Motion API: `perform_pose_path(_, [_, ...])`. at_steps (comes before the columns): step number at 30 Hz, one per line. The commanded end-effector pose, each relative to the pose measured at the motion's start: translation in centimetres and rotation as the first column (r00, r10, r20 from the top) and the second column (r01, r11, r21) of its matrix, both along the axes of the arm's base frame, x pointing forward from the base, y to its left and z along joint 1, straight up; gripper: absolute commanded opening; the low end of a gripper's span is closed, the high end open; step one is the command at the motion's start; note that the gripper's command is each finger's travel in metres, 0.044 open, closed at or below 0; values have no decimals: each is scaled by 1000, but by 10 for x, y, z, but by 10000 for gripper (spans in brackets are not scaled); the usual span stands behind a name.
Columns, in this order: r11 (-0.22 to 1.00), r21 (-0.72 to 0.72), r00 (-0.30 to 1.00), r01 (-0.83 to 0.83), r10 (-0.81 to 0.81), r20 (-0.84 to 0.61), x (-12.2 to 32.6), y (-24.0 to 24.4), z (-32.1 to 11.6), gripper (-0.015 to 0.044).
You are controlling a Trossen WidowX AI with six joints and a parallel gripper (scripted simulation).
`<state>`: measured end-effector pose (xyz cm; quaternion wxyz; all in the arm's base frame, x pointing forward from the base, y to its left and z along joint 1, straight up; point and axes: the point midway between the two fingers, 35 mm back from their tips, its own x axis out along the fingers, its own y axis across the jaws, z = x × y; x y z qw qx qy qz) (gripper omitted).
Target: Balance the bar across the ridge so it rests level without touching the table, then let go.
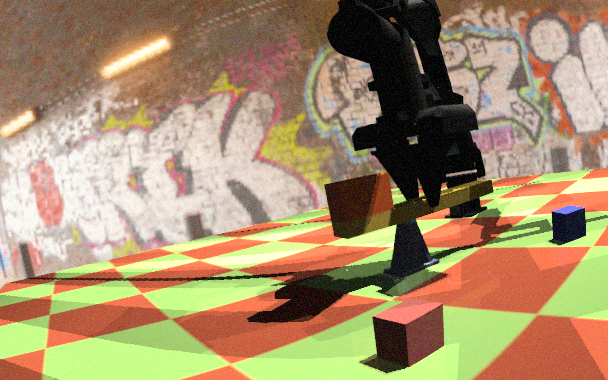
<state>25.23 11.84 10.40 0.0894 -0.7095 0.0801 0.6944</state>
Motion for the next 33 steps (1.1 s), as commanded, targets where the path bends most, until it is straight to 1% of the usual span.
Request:
perform_pose_path(1, [1000, 0, 1000, 0, 0, 0, 0, 0, 0, 185])
perform_pose_path(4, [1000, 0, 1000, 0, 0, 0, 0, 0, 0, 185])
perform_pose_path(13, [1000, 0, 1000, 0, 0, 0, 0, 0, 0, 421])
perform_pose_path(14, [1000, 0, 1000, 0, 0, 0, 0, 0, 0, 440])
perform_pose_path(18, [1000, 0, 1000, 0, 0, 0, 1, 1, 8, 440])
perform_pose_path(24, [1000, 0, 1000, 0, 0, 0, 1, 0, 81, 440])
perform_pose_path(26, [1000, 0, 1000, 0, 0, 0, -2, -1, 98, 440])
perform_pose_path(33, [1000, 0, 1000, 0, 0, 0, -2, -1, 100, 440])
